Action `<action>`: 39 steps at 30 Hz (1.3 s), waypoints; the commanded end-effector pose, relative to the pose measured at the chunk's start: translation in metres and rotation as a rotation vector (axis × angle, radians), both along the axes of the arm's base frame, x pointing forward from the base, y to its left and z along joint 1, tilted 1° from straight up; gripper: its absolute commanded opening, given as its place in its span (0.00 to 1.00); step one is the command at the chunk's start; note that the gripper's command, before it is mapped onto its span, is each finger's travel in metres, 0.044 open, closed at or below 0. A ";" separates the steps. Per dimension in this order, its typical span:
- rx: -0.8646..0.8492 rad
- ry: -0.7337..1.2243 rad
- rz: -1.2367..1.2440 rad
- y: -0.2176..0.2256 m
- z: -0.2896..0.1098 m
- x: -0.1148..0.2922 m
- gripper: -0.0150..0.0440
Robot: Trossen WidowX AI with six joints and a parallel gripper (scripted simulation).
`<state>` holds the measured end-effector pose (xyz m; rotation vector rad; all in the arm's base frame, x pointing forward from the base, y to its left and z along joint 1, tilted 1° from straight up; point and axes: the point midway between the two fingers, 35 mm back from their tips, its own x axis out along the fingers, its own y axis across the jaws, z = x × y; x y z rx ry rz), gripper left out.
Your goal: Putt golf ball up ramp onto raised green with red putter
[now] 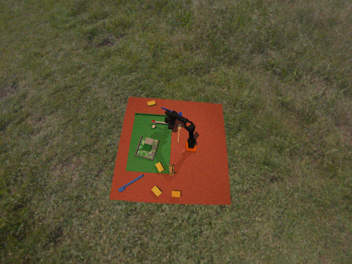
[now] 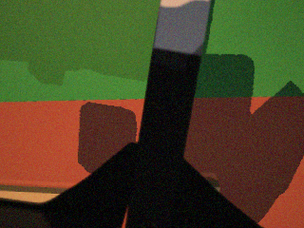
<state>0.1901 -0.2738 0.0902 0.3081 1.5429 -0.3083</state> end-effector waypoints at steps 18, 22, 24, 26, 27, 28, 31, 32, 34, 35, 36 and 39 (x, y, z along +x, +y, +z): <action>-0.001 -0.001 -0.008 0.003 -0.003 0.007 0.25; 0.000 -0.004 -0.006 0.048 -0.002 0.029 0.25; 0.002 -0.005 -0.005 0.072 -0.002 0.036 0.25; 0.003 -0.006 -0.004 0.093 -0.002 0.041 0.25; 0.003 -0.006 -0.003 0.098 -0.003 0.043 0.25; 0.003 -0.006 -0.003 0.100 -0.003 0.043 0.25; 0.003 -0.006 -0.003 0.100 -0.002 0.043 0.25; 0.003 -0.006 -0.003 0.100 0.000 0.043 0.25; 0.003 -0.006 -0.003 0.100 0.005 0.043 0.25; 0.003 -0.006 -0.003 0.099 0.009 0.044 0.25; 0.003 -0.006 -0.003 0.099 0.013 0.044 0.25; 0.003 -0.006 -0.003 0.099 0.027 0.044 0.25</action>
